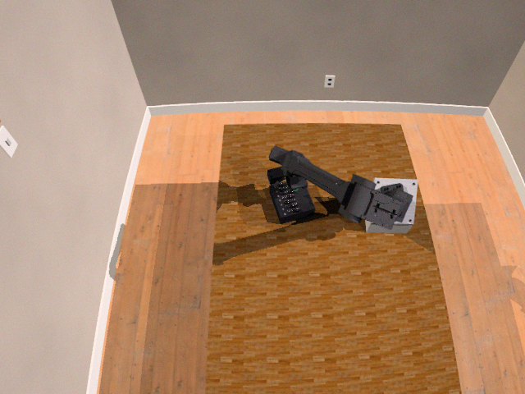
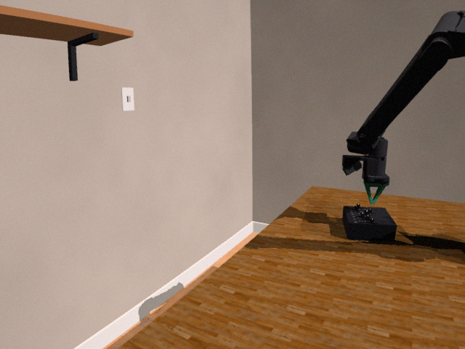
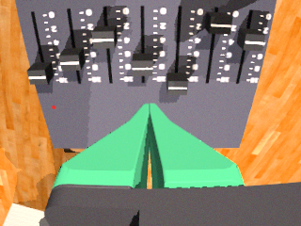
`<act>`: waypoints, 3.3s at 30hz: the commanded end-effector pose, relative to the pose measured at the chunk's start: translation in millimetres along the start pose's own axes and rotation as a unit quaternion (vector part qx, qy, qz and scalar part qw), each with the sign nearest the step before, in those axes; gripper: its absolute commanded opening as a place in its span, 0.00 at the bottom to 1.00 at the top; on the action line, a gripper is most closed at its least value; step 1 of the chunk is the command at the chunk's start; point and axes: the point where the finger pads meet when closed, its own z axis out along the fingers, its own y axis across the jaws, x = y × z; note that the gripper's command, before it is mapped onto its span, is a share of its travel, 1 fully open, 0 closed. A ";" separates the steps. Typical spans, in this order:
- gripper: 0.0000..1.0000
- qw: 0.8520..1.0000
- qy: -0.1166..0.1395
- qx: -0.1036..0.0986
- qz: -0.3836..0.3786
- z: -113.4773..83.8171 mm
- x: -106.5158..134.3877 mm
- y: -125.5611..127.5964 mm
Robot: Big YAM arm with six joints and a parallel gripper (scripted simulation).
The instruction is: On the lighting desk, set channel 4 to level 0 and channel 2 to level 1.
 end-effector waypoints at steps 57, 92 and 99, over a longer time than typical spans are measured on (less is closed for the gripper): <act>0.00 1.000 0.005 -0.005 0.001 23.3 3.4 4.3; 0.00 1.000 0.005 -0.005 0.001 23.3 3.4 4.3; 0.00 1.000 0.005 -0.005 0.001 23.3 3.4 4.3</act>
